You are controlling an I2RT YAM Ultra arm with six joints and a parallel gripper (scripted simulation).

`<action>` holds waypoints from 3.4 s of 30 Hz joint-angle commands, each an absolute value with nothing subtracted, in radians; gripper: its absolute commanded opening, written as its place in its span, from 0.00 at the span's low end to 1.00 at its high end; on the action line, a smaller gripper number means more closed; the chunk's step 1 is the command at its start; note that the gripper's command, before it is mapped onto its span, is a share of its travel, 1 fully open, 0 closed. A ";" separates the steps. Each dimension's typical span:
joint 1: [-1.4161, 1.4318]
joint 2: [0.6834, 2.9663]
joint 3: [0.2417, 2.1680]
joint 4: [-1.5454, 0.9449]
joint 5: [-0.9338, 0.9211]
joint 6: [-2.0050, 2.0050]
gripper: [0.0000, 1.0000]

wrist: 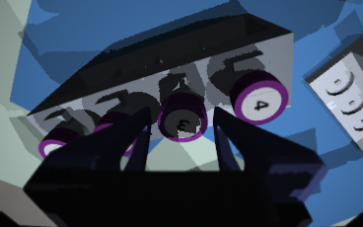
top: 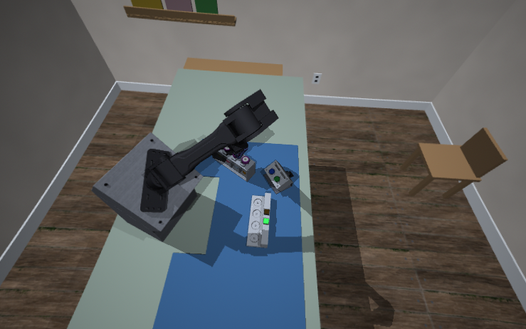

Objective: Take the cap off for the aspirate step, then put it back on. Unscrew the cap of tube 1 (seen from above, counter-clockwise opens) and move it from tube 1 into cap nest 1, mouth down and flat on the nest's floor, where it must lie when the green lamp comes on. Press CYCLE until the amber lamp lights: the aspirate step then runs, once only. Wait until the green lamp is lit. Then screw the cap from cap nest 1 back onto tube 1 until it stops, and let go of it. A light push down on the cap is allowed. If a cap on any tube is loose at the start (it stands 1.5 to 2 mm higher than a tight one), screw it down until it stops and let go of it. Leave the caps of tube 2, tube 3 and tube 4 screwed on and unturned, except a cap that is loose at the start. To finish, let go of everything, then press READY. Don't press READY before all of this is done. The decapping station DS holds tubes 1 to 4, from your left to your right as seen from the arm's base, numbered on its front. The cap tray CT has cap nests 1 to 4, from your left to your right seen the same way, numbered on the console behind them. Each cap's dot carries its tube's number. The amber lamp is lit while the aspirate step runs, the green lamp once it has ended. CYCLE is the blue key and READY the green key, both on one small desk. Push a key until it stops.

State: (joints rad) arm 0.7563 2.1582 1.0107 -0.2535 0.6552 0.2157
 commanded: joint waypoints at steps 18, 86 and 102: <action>0.805 2.093 1.018 -0.344 0.662 0.312 0.49; 0.644 2.041 1.012 -0.270 0.629 -0.227 0.49; 0.638 2.049 1.010 -0.256 0.627 -0.234 0.00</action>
State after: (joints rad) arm 0.6334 2.0541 1.0088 -0.2642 0.6292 -0.2314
